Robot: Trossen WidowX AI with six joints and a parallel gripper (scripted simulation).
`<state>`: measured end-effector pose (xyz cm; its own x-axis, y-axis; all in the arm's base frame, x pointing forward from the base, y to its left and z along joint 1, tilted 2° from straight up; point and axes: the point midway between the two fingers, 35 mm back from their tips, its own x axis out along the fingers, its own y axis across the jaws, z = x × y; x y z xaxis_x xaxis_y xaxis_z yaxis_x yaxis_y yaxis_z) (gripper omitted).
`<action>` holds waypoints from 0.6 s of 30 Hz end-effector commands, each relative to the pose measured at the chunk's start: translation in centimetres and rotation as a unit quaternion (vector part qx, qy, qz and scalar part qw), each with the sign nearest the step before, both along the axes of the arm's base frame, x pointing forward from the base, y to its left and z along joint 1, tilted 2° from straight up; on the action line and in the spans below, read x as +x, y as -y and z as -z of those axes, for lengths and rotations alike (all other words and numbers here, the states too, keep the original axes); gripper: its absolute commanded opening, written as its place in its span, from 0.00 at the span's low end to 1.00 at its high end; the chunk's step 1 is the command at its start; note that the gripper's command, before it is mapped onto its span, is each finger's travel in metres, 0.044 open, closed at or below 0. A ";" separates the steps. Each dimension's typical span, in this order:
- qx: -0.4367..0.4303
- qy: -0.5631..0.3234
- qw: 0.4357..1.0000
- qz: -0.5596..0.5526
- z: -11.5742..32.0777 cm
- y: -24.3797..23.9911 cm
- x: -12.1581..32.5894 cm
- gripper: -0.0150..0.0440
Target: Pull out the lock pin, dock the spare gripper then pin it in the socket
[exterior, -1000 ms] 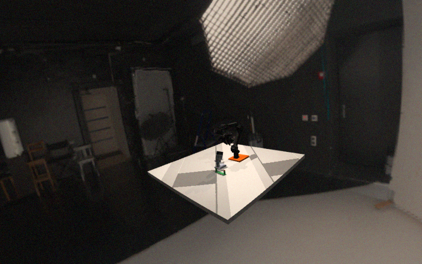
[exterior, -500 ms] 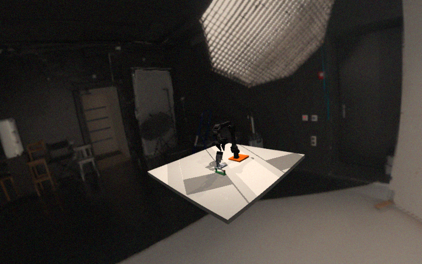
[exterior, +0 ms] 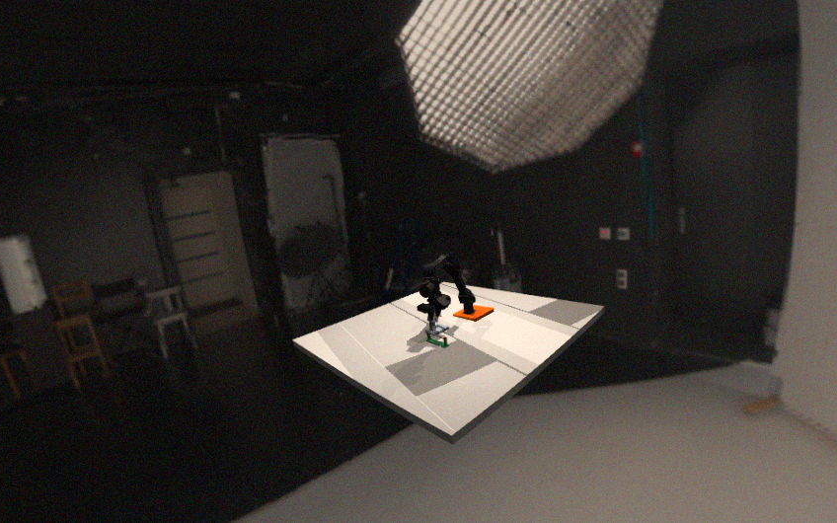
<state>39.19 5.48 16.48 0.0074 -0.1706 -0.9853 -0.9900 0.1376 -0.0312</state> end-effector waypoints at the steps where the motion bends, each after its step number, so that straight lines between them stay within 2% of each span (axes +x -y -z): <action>1: -0.012 0.008 1.000 0.007 -0.6 0.5 0.3 0.56; 7: -0.017 0.006 1.000 0.010 0.3 0.5 0.4 0.56; 18: -0.054 -0.003 0.998 0.031 6.3 0.8 0.5 0.56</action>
